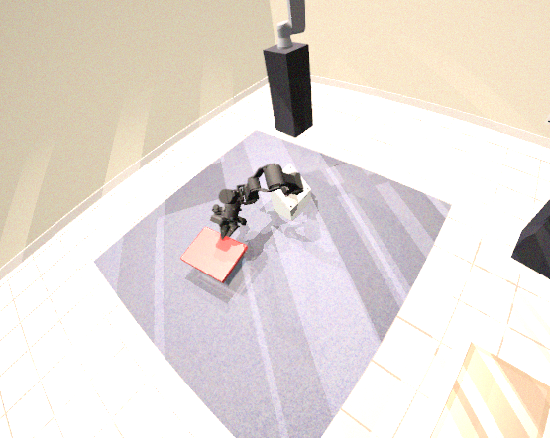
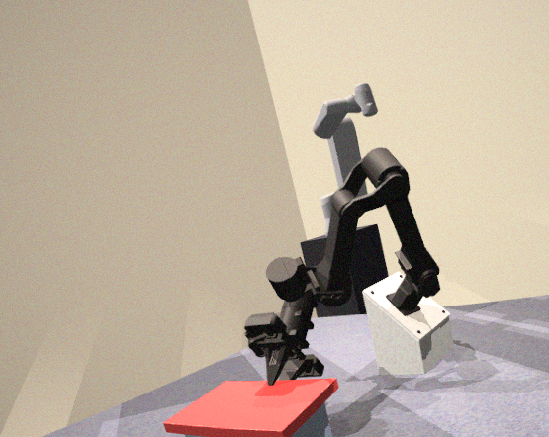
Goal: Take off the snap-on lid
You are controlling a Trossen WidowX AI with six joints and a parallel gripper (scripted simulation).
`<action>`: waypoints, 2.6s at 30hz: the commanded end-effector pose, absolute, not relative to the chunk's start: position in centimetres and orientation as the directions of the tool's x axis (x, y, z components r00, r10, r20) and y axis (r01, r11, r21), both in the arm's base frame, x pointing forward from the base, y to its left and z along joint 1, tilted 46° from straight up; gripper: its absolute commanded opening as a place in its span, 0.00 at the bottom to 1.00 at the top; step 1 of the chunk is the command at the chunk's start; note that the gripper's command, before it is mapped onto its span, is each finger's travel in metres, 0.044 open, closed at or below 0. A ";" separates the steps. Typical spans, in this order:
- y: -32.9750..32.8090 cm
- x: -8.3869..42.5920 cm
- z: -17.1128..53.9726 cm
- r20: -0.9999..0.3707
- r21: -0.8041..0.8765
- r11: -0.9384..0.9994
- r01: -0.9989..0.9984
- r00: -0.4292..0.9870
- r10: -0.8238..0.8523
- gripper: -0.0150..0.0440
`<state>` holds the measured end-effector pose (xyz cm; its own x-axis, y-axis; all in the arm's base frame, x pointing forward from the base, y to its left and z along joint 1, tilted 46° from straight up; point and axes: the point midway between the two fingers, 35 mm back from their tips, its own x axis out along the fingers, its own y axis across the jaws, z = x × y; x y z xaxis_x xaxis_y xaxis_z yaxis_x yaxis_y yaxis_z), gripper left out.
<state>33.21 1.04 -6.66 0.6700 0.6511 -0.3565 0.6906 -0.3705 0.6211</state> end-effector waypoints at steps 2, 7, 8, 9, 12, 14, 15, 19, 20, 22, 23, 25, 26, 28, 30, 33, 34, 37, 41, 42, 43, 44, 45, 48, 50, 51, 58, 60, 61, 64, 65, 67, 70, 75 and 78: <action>0.8 33.2 -6.5 -0.354 0.626 -0.369 0.687 0.672 0.651 0.25; 0.8 33.2 -6.4 -0.354 0.626 -0.369 0.687 0.672 0.651 0.25; 0.7 33.2 -6.4 -0.354 0.626 -0.369 0.687 0.672 0.651 0.25; 0.7 33.2 -6.4 -0.354 0.626 -0.369 0.687 0.672 0.651 0.25; 0.7 33.2 -6.4 -0.354 0.626 -0.369 0.687 0.672 0.651 0.25; 0.7 33.2 -6.3 -0.354 0.626 -0.369 0.687 0.672 0.651 0.25; 0.6 33.2 -6.3 -0.354 0.626 -0.369 0.687 0.672 0.651 0.25; 0.6 33.2 -6.3 -0.354 0.626 -0.369 0.687 0.672 0.651 0.25; 0.6 33.2 -6.3 -0.354 0.626 -0.369 0.687 0.672 0.651 0.25; 0.5 33.3 -6.3 -0.354 0.626 -0.369 0.687 0.672 0.651 0.25; 0.5 33.3 -6.2 -0.354 0.626 -0.369 0.687 0.672 0.651 0.25; 0.5 33.3 -6.2 -0.354 0.626 -0.369 0.687 0.672 0.651 0.25; 0.5 33.3 -6.2 -0.354 0.626 -0.369 0.687 0.672 0.651 0.25; 0.4 33.3 -6.2 -0.354 0.626 -0.369 0.687 0.672 0.651 0.25; 0.4 33.3 -6.1 -0.354 0.626 -0.369 0.687 0.672 0.651 0.25; 0.4 33.3 -6.1 -0.354 0.624 -0.371 0.688 0.672 0.650 0.25; 0.4 33.3 -6.2 -0.354 0.623 -0.372 0.688 0.673 0.650 0.25; 0.4 33.3 -6.2 -0.354 0.623 -0.372 0.688 0.673 0.650 0.25; 0.4 33.4 -6.2 -0.354 0.623 -0.372 0.688 0.673 0.650 0.25; 0.4 33.4 -6.2 -0.354 0.623 -0.372 0.688 0.673 0.650 0.25; 0.5 33.4 -6.2 -0.354 0.623 -0.372 0.688 0.673 0.650 0.25; 0.5 33.4 -6.2 -0.354 0.623 -0.372 0.688 0.673 0.650 0.25; 0.5 33.4 -6.2 -0.354 0.623 -0.372 0.688 0.673 0.650 0.25; 0.5 33.4 -6.1 -0.354 0.623 -0.372 0.688 0.673 0.650 0.25; 0.5 33.4 -6.1 -0.354 0.623 -0.372 0.688 0.673 0.650 0.25; 0.5 33.4 -6.1 -0.354 0.623 -0.372 0.688 0.673 0.650 0.25; 0.5 33.5 -6.1 -0.354 0.623 -0.372 0.688 0.673 0.650 0.25; 0.5 33.5 -6.1 -0.354 0.623 -0.372 0.688 0.673 0.650 0.25; 0.5 33.5 -6.1 -0.354 0.623 -0.372 0.688 0.673 0.650 0.25; 0.5 33.5 -6.1 -0.354 0.623 -0.372 0.688 0.673 0.650 0.25; 0.5 33.5 -6.1 -0.354 0.623 -0.372 0.688 0.673 0.650 0.25; 0.5 33.6 -6.1 -0.354 0.623 -0.372 0.688 0.673 0.650 0.25; 0.5 33.6 -6.1 -0.354 0.623 -0.372 0.688 0.673 0.650 0.25; 0.5 33.6 -6.1 -0.354 0.623 -0.372 0.688 0.673 0.650 0.25; 0.5 33.6 -6.1 -0.354 0.623 -0.372 0.688 0.673 0.650 0.25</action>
